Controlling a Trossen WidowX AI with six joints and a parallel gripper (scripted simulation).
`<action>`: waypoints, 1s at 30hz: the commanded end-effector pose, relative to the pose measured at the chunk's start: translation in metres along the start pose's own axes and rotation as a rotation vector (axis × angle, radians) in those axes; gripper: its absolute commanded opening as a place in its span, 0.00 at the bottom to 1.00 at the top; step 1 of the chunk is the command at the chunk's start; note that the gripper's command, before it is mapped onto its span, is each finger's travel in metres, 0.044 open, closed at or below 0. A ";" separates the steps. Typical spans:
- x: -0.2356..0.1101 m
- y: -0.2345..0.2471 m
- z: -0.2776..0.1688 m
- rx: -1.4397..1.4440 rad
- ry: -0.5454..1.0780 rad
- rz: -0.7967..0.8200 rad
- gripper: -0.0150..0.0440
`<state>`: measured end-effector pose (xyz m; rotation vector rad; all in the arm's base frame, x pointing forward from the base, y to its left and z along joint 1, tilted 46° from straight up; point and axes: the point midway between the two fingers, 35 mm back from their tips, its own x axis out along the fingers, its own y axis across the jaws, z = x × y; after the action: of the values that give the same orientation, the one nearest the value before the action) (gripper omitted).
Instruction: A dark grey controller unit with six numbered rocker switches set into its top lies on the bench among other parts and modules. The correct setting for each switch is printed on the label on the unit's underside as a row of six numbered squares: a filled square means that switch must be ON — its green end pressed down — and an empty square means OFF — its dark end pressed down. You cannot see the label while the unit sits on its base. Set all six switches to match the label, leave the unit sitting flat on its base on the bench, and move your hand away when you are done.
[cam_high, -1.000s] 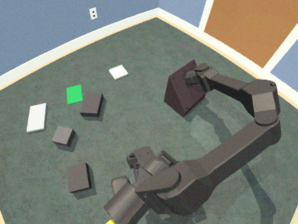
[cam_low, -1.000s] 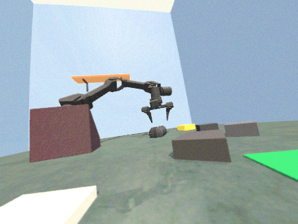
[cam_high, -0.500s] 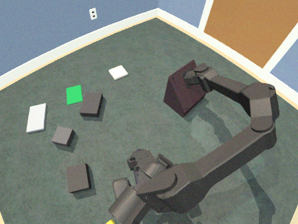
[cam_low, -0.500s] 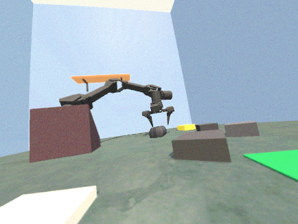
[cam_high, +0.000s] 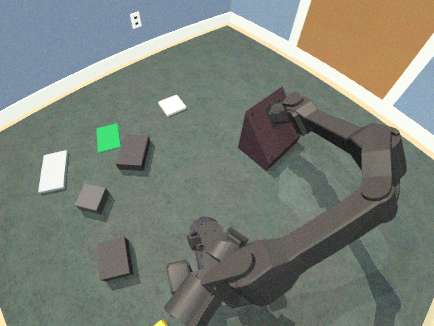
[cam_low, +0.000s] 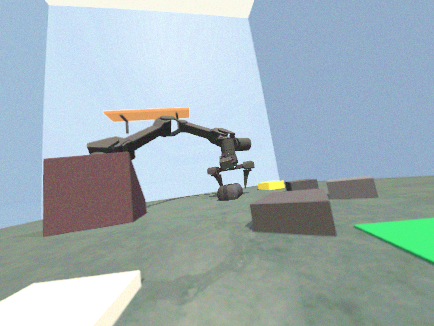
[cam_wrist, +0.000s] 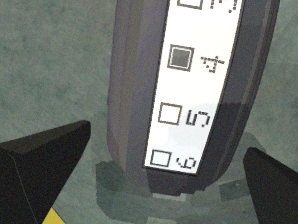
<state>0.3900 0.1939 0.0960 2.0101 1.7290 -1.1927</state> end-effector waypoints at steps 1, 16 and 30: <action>0.003 0.000 0.001 0.006 0.000 -0.001 0.96; 0.003 0.000 0.001 0.006 0.000 -0.001 0.81; -0.004 0.000 0.003 0.006 0.000 -0.001 0.82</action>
<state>0.3875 0.1943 0.0944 2.0025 1.7339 -1.1972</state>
